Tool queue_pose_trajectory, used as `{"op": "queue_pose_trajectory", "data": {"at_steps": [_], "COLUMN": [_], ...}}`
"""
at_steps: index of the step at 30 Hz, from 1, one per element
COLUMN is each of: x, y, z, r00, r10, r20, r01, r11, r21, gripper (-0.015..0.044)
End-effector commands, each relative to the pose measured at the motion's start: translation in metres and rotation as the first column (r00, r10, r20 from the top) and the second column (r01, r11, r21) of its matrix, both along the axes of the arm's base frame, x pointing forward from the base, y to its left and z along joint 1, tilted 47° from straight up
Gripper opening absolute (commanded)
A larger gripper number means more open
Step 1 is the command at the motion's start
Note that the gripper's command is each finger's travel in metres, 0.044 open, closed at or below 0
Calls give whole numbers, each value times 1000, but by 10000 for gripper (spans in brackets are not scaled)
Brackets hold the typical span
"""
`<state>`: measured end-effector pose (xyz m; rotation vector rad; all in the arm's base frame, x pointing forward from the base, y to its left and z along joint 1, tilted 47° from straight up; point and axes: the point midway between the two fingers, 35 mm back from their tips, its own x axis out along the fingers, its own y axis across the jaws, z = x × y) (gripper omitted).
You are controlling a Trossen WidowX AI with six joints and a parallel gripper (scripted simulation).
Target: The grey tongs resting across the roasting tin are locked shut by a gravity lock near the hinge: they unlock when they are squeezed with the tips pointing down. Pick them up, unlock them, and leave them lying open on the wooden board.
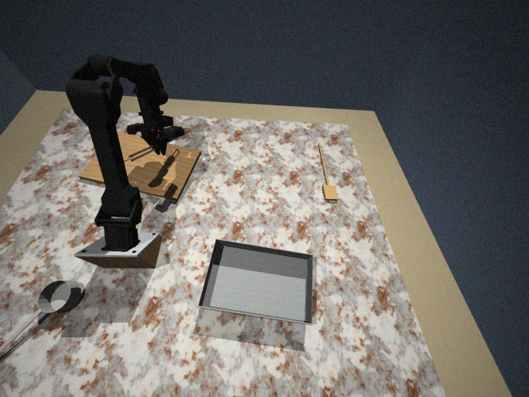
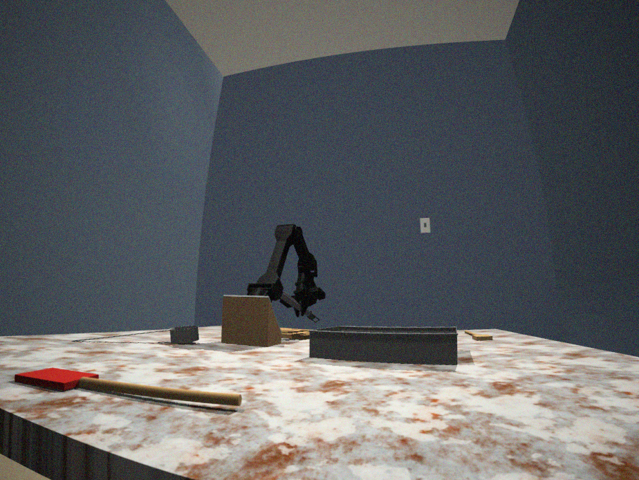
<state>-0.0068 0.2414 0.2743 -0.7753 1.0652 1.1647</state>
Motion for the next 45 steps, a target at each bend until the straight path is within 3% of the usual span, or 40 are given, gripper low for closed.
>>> {"op": "queue_pose_trajectory", "data": {"at_steps": [1, 12, 24, 34, 45], "x": [-9, -37, -65, -86, -108], "y": [-4, -11, -23, -34, -50], "z": [4, 13, 23, 33, 45], "r00": [990, 852, 555, 233, -140], "r10": [128, 461, 716, 813, 783], "r20": [66, 247, 423, 534, 606], "r01": [-129, -474, -759, -894, -922], "r11": [992, 881, 644, 396, 119], "r21": [14, -10, -95, -211, -367], "gripper": [-150, -150, -150, -150, -150]}}
